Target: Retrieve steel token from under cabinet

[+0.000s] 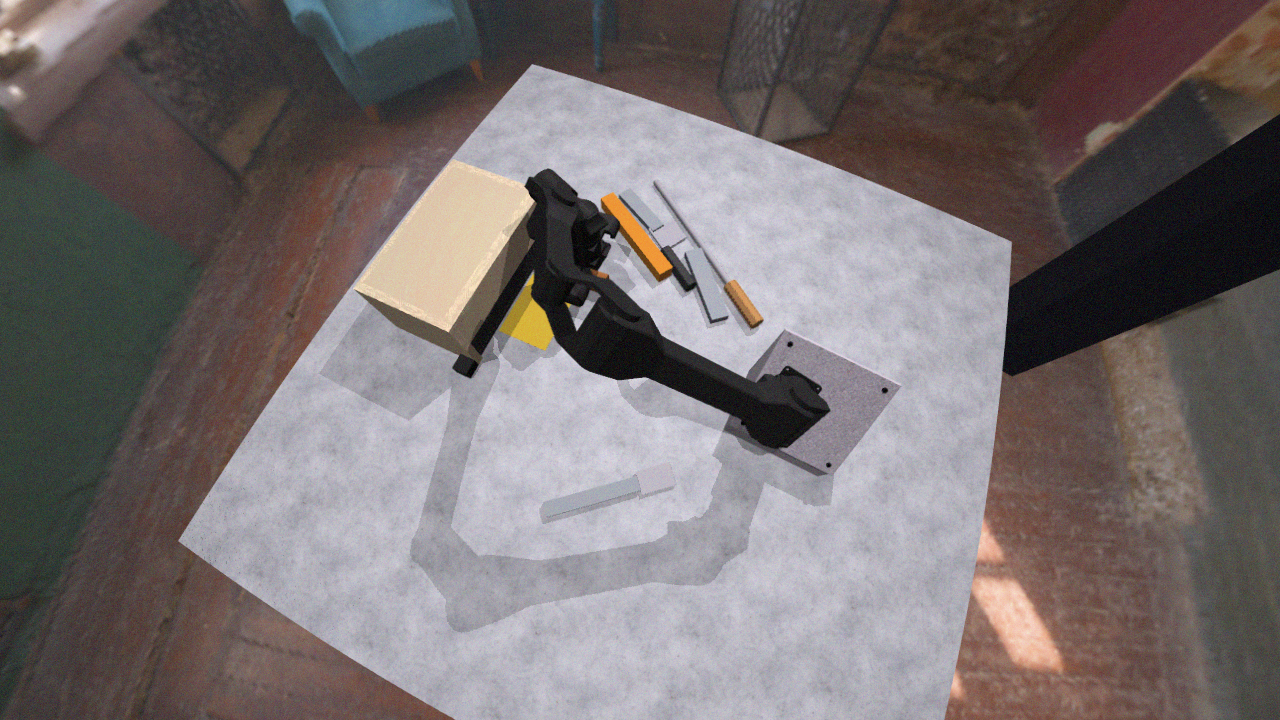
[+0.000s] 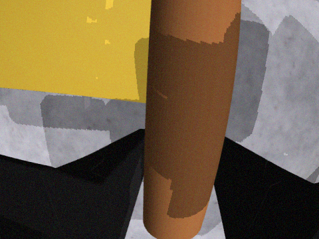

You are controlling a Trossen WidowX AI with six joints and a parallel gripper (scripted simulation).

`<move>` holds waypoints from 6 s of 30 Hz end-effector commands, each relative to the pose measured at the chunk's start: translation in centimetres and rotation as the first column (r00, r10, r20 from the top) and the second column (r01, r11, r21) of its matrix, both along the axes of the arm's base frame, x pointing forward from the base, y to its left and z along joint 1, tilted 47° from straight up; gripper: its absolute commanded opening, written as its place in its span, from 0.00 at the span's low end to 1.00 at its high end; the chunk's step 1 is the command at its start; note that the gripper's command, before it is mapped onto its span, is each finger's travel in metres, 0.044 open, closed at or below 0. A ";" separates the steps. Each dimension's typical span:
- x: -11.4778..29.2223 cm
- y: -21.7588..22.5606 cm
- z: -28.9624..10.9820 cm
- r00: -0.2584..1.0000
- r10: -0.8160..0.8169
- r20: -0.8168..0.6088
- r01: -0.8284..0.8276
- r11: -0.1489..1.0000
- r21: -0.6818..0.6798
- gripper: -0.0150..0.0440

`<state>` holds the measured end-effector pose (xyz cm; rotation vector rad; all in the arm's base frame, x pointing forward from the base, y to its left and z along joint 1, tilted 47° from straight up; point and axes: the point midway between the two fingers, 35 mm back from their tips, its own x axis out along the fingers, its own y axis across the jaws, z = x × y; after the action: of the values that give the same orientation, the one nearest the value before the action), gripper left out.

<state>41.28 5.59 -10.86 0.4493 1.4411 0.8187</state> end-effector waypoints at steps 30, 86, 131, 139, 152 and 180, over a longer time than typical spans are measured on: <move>-0.5 1.9 1.6 1.000 -0.002 -0.001 0.002 1.000 0.002 0.25; -3.1 2.9 2.8 1.000 -0.002 -0.003 0.002 1.000 0.003 0.25; -7.5 1.8 2.0 1.000 -0.002 -0.005 0.002 1.000 0.002 0.25; -8.3 1.7 1.9 1.000 -0.002 -0.006 0.002 1.000 0.002 0.25; -9.8 1.3 1.7 1.000 -0.002 -0.007 0.002 1.000 0.001 0.25; -13.0 0.5 1.2 1.000 -0.002 -0.008 0.002 1.000 0.001 0.25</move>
<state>29.10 6.19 -9.57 0.4565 1.4400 0.8151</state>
